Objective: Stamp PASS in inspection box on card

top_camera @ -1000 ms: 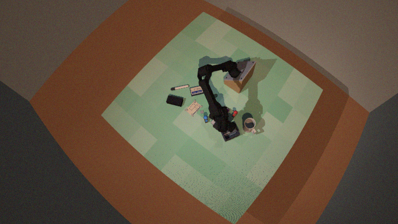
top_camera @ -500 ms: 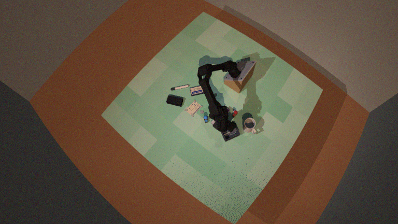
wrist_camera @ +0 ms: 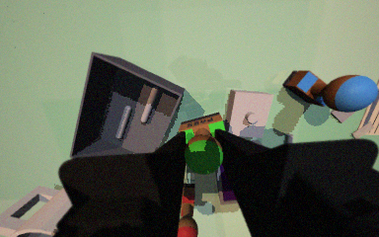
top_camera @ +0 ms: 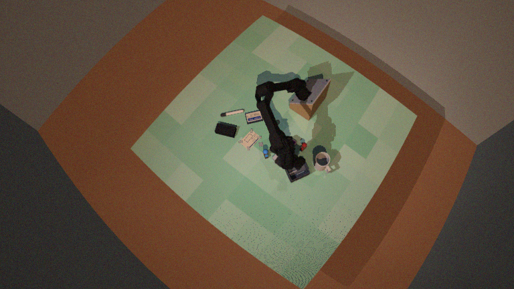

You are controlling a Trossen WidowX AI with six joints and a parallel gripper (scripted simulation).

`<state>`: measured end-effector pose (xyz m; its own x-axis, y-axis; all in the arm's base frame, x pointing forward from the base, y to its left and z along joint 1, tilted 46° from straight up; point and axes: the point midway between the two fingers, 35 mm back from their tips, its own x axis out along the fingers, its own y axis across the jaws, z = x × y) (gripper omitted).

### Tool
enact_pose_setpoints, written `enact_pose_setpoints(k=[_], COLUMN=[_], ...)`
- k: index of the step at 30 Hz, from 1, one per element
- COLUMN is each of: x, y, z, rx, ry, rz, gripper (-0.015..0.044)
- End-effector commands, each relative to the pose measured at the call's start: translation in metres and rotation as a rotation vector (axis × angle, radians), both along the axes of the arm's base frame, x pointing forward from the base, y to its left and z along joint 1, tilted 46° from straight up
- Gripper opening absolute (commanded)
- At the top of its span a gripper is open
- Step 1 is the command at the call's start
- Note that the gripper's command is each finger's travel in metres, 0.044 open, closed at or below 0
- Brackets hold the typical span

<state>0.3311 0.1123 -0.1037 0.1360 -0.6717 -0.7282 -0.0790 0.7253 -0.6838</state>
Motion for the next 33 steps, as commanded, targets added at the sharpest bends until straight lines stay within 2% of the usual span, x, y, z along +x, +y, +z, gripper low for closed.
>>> enact_pose_setpoints(k=[1,33], x=[-0.001,-0.003], y=[0.002,0.013], z=[0.002,0.013], rx=[0.007,0.025], ry=[0.001,0.006], rz=[-0.003,-0.004], gripper=[0.0000,0.0000])
